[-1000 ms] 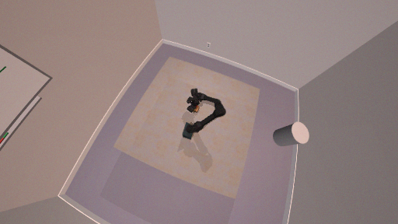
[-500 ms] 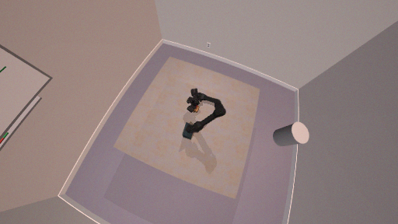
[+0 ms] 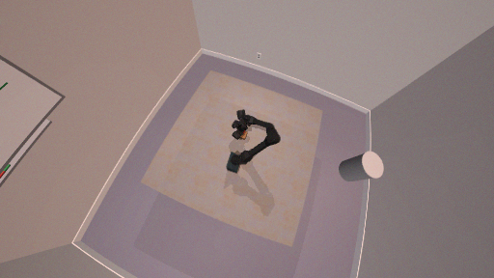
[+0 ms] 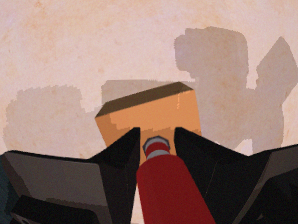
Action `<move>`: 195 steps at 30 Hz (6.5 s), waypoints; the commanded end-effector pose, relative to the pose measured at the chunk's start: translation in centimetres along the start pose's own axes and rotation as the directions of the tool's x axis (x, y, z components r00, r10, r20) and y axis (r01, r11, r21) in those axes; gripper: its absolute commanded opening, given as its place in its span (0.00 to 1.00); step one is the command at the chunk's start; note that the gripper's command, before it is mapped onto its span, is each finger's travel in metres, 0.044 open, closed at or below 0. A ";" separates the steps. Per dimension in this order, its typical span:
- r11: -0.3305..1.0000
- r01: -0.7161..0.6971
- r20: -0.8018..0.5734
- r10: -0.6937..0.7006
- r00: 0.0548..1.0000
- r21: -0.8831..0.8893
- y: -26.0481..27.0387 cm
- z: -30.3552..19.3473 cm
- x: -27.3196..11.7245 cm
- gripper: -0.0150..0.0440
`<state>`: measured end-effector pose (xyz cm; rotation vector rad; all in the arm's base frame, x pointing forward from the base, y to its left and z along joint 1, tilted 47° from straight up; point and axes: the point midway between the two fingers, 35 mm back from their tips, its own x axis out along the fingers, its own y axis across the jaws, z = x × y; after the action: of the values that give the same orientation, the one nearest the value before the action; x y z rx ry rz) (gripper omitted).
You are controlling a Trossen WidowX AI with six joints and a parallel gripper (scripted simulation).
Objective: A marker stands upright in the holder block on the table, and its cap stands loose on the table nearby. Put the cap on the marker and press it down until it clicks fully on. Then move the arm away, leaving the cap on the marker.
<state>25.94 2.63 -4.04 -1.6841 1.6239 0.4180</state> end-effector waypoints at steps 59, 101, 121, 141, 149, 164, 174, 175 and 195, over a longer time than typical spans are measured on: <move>1.000 -0.011 -0.004 0.011 1.000 0.007 0.2 0.1 0.7 0.25; 1.000 -0.011 -0.004 0.011 1.000 0.007 0.2 0.1 0.7 0.25; 1.000 -0.011 -0.004 0.011 1.000 0.007 0.2 0.1 0.7 0.25; 1.000 0.001 0.000 -0.001 1.000 0.000 0.0 0.0 0.0 0.65; 1.000 0.001 0.000 -0.001 1.000 0.000 0.0 0.0 0.0 1.00; 0.916 0.005 0.002 -0.006 1.000 0.400 -0.4 -0.2 -8.5 0.73; 0.296 -0.002 -0.002 0.013 1.000 0.955 -0.7 -1.3 -10.1 0.29; 0.282 -0.002 -0.002 0.013 1.000 0.959 -0.7 -1.3 -10.1 0.25; 0.282 -0.002 -0.002 0.013 1.000 0.959 -0.6 -1.3 -8.6 0.25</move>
<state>25.15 8.31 3.21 -0.6597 1.3598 -0.5574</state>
